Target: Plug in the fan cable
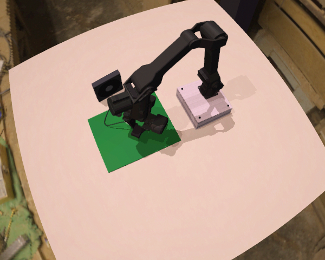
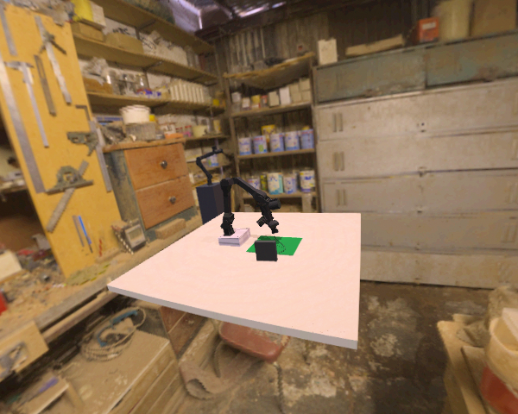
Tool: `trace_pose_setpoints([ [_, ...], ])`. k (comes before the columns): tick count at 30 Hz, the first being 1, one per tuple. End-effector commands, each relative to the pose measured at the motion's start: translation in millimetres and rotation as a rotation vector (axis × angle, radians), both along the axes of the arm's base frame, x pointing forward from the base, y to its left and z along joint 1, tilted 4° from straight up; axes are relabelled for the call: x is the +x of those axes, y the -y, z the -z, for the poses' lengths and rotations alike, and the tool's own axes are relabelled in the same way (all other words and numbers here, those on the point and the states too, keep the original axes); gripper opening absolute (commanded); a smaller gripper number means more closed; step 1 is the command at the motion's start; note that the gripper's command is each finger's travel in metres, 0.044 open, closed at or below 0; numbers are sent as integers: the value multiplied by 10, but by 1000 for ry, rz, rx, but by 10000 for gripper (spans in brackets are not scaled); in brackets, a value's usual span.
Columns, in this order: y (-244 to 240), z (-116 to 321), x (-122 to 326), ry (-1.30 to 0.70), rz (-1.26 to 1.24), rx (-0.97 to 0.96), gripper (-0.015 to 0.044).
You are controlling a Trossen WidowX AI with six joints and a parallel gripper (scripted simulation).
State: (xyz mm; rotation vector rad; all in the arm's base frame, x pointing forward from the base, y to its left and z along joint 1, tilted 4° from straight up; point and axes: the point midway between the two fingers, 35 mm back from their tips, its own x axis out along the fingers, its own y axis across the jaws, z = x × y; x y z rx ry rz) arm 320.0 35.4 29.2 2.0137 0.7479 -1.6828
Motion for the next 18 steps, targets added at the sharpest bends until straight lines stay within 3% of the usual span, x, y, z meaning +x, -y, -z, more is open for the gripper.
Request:
trace_pose_setpoints([
  [1, -9, -71, 6, 9, -21, 2, 0],
  [18, 11, -67, -14, 6, -589, -105, 0],
])
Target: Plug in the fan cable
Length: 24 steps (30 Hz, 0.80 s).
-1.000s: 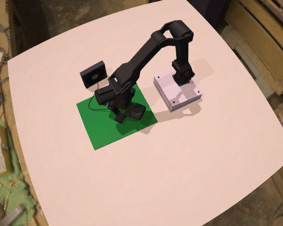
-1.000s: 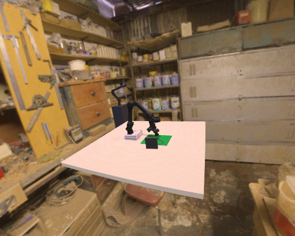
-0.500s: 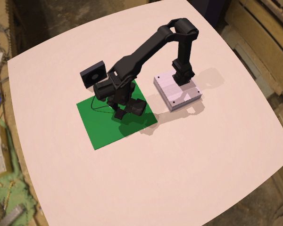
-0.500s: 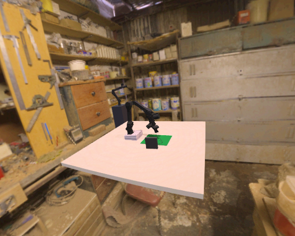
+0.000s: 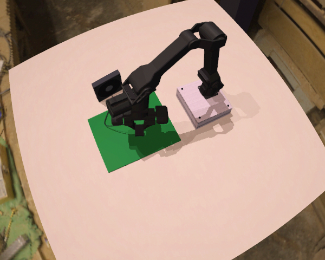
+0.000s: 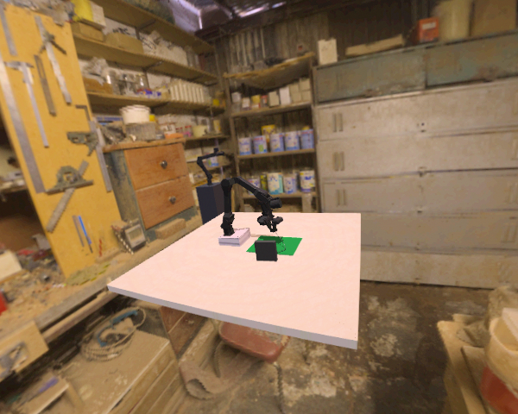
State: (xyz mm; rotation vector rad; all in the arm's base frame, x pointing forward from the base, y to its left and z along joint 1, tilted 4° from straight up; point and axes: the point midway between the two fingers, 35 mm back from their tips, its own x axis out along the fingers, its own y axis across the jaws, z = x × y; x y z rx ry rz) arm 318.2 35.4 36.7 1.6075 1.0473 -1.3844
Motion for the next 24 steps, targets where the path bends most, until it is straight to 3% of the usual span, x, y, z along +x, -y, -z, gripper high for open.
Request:
trace_pose_setpoints([
  [1, 11, 7, 3, -5, -128, -27, 0],
  [24, 41, -5, -28, -50, -919, -109, 0],
])
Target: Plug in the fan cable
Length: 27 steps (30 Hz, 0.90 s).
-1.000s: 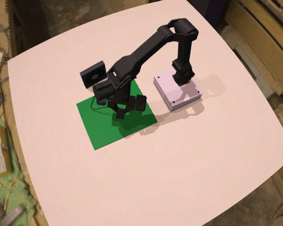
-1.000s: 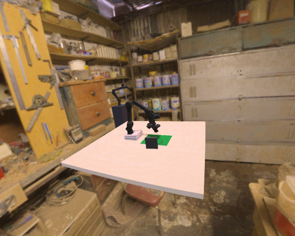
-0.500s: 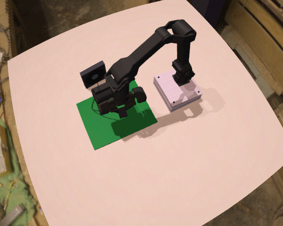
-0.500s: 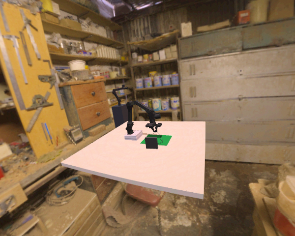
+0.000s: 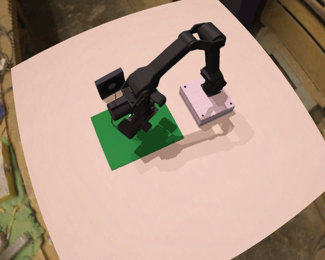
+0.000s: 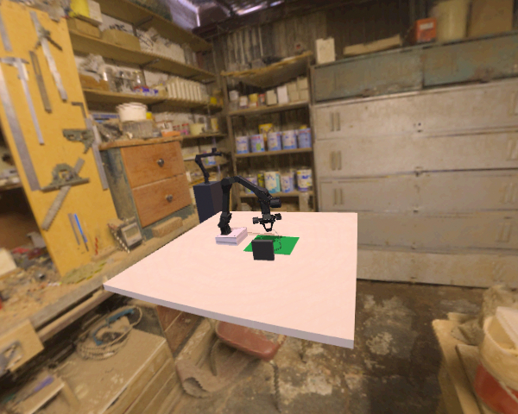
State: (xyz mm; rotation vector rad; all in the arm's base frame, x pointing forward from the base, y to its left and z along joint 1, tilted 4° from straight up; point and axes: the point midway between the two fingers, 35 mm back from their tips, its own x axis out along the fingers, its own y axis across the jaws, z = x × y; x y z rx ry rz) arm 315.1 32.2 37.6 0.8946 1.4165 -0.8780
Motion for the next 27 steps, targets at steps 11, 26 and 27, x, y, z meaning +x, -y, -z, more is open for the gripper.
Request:
trace_pose_setpoints([
  [11, 16, 10, -5, -29, -252, -31, 0],
  [26, 32, 227, -45, -31, -245, -236, 0],
  [27, 33, 240, -48, -30, -244, -250, 0],
])
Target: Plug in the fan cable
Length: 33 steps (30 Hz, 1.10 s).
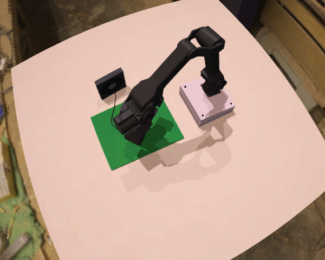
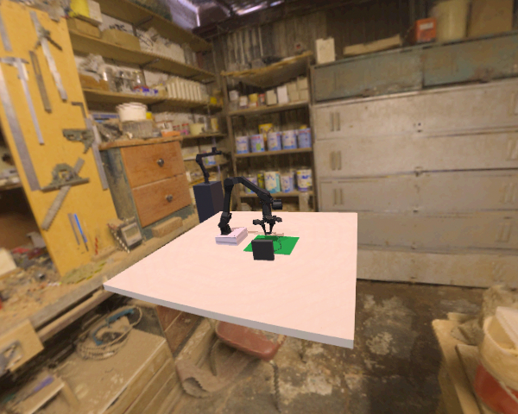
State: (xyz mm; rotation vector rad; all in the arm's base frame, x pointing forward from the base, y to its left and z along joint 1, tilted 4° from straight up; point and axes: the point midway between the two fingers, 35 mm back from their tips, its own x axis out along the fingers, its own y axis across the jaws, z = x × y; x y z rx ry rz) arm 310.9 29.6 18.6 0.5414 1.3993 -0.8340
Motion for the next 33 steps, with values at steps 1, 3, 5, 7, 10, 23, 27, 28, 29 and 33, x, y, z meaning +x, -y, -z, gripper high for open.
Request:
trace_pose_setpoints([
  [1, 8, 62, -9, 9, 1, -58, 0],
  [3, 10, 85, -14, 16, 0, -85, 0],
  [5, 12, 107, -18, 24, 0, -113, 0],
  [7, 13, 128, -22, 33, -1, -140, 0],
  [10, 15, 157, -28, 47, -2, -180, 0],
  [23, 16, 251, -51, 127, -11, -349, 0],
  [27, 13, 269, -57, 158, -15, -398, 0],
  [28, 12, 273, -58, 166, -16, -410, 0],
  [29, 11, 277, -59, 174, -17, -423, 0],
  [33, 4, 288, -65, 209, -22, -470, 0],
])
